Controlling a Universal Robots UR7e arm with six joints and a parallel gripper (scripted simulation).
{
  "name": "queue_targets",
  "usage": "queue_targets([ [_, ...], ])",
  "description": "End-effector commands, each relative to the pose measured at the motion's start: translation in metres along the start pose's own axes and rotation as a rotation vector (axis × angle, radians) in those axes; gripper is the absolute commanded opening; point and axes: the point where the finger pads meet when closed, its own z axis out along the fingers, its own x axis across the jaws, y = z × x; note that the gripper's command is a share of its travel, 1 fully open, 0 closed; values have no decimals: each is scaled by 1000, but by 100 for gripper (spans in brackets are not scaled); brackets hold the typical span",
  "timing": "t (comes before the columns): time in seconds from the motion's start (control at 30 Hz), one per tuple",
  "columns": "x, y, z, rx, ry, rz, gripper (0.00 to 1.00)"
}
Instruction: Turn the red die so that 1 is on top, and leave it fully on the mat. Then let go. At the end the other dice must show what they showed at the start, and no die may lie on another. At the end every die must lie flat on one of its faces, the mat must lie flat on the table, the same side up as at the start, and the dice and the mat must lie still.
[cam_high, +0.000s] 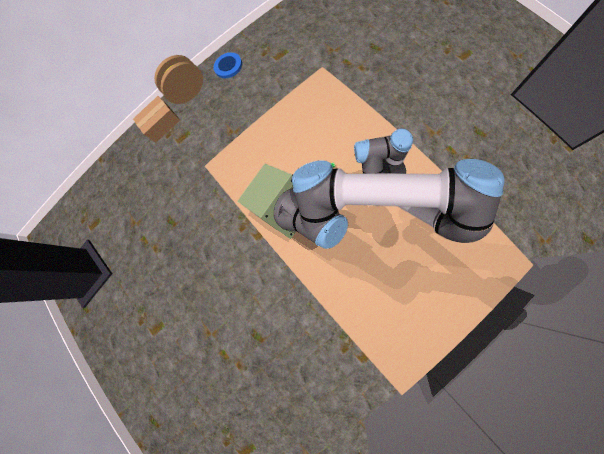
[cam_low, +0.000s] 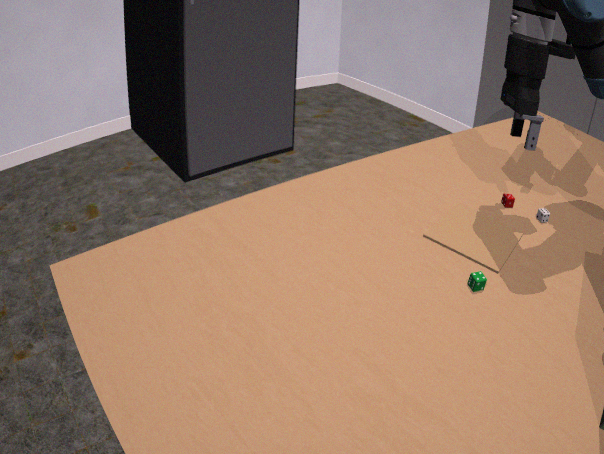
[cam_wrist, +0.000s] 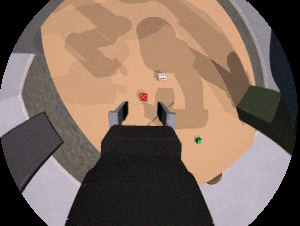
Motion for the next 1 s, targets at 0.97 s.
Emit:
queue_targets([
  [0.97,-4,-3,18,-3,2,-527,100],
])
